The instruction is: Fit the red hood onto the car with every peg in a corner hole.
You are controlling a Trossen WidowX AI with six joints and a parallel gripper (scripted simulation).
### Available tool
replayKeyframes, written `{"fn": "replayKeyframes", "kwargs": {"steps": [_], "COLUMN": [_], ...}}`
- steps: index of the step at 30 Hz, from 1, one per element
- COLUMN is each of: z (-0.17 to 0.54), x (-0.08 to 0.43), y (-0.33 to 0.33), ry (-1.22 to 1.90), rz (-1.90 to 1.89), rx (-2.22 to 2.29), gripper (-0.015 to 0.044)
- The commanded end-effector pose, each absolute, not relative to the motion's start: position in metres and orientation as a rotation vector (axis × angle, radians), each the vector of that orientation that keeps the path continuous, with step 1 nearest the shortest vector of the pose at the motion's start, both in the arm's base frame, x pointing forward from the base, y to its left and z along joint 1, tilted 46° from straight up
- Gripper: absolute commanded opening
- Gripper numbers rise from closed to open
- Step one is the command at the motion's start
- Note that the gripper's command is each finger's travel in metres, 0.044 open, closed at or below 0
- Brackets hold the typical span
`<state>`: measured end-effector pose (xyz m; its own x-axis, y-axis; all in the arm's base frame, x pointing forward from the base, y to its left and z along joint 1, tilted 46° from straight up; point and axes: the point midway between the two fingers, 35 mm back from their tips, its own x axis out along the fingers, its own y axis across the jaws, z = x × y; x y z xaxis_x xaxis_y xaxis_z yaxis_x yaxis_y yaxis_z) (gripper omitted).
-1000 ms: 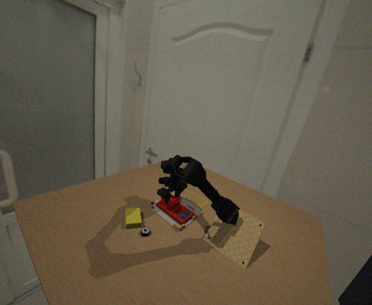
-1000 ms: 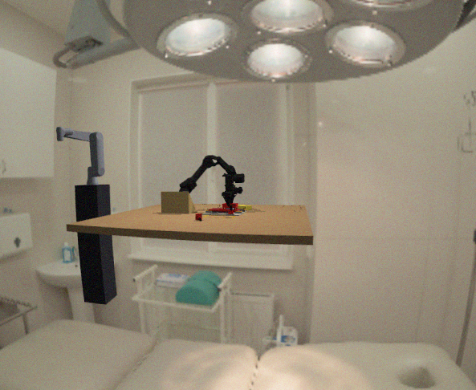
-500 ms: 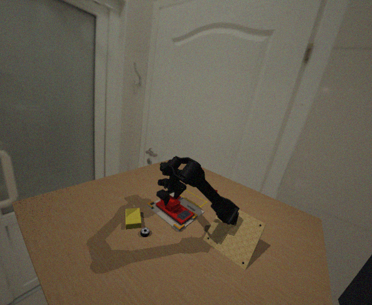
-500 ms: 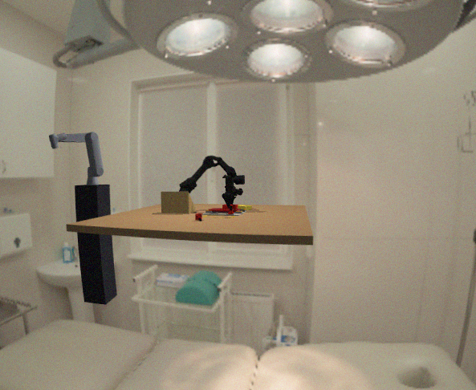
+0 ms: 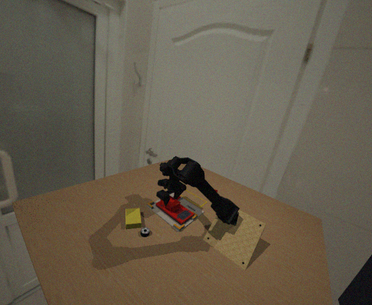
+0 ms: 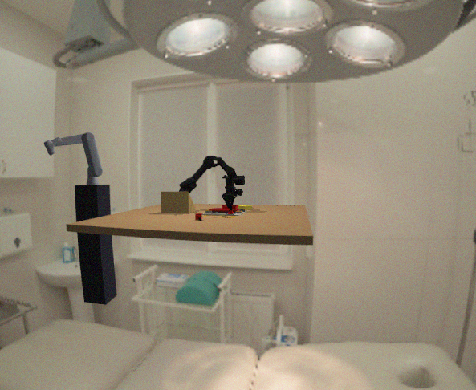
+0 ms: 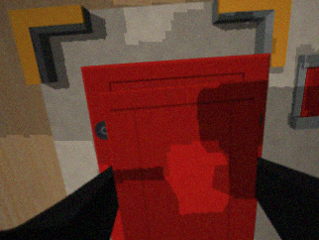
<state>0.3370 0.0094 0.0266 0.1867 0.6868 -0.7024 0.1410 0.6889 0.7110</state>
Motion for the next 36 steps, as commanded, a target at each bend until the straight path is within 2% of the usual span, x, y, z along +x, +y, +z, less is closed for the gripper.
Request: {"fn": "replayKeyframes", "kwargs": {"steps": [1,11,22,36], "z": [0.027,0.027,0.077,0.079], "x": [0.337,0.337,0.326,0.325], "y": [0.009,0.009,-0.042,-0.043], "ry": [1.356,1.356,1.374,1.374], "rz": [0.442,0.442,0.448,0.449], "rx": [0.763,0.763,0.759,0.760], "gripper": [0.0184,0.0440,0.0440,0.0440]}}
